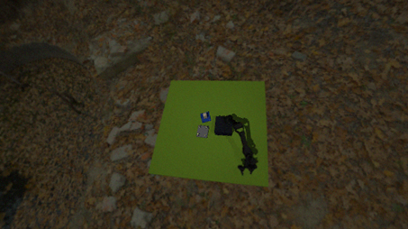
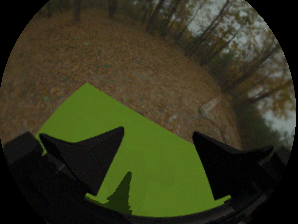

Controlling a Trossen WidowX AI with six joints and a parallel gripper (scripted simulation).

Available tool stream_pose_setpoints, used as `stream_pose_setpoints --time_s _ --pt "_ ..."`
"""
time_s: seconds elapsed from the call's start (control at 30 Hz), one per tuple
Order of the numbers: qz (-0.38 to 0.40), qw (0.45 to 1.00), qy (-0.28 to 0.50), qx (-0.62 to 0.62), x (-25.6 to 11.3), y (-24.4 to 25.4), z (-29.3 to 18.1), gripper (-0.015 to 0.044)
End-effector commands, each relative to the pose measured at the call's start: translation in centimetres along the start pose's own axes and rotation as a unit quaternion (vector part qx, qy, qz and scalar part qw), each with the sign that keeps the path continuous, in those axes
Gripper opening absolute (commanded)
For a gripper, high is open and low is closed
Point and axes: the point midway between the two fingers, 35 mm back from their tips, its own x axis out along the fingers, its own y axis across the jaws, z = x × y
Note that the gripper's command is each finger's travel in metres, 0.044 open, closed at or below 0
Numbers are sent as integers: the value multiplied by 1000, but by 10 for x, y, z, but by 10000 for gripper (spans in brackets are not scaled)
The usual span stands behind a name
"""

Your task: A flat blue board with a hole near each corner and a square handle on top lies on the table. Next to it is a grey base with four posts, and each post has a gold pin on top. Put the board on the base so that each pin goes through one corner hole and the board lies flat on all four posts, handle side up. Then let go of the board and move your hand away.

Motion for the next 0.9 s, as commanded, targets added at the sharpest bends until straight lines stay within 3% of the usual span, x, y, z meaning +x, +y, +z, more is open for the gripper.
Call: stream_pose_setpoints --time_s 0.0,0.2,0.43,0.87 --pt "-32 999 36 17 7 -67 -19 440" --pt "-79 990 104 49 6 -169 -66 440" --pt "-125 970 183 97 -20 -277 -136 440" --pt "-188 906 301 231 -132 -418 -284 440"
